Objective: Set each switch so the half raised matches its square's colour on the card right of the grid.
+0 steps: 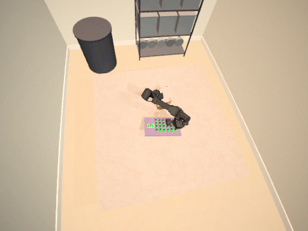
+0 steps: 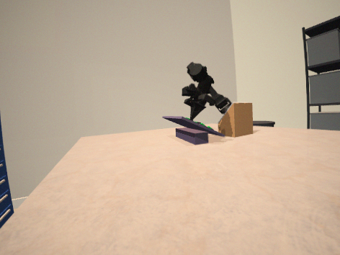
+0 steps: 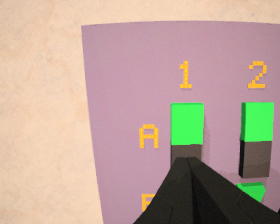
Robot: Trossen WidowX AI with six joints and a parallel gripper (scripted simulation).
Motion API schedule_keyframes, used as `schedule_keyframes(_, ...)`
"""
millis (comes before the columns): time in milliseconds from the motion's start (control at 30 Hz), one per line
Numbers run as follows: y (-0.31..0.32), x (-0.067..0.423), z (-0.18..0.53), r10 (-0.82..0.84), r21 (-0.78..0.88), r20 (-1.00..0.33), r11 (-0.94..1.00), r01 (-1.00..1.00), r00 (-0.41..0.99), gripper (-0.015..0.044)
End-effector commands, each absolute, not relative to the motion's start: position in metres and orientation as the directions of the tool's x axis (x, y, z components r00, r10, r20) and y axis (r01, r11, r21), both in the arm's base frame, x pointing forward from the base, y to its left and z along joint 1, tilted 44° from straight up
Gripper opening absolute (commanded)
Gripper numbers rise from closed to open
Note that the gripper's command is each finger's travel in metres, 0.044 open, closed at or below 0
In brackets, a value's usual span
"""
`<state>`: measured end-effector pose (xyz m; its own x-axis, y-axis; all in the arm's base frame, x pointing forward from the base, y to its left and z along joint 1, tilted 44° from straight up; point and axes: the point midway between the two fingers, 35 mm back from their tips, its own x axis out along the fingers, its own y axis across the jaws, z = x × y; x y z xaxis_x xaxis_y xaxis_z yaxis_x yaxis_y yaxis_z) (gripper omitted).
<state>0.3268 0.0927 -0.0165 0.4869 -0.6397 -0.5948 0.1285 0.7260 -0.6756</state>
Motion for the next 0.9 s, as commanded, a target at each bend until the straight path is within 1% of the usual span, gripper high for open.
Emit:
schedule_keyframes(0, 0.092, 0.328, -0.017, -0.641, -0.678, -0.592, 0.724, 0.129, 0.488, 0.0)
schedule_keyframes(367, 0.093, 0.327, -0.016, -0.639, -0.674, -0.596, 0.727, 0.131, 0.487, 0.0)
schedule_keyframes(533, 0.129, 0.303, 0.016, -0.643, -0.674, -0.607, 0.728, 0.127, 0.466, 0.0)
schedule_keyframes(600, 0.134, 0.299, 0.022, -0.646, -0.676, -0.606, 0.726, 0.127, 0.464, 0.0)
schedule_keyframes(733, 0.129, 0.296, 0.026, -0.646, -0.676, -0.606, 0.726, 0.127, 0.464, 0.0)
schedule_keyframes(867, 0.097, 0.28, 0.05, -0.647, -0.678, -0.606, 0.725, 0.125, 0.462, 0.0)
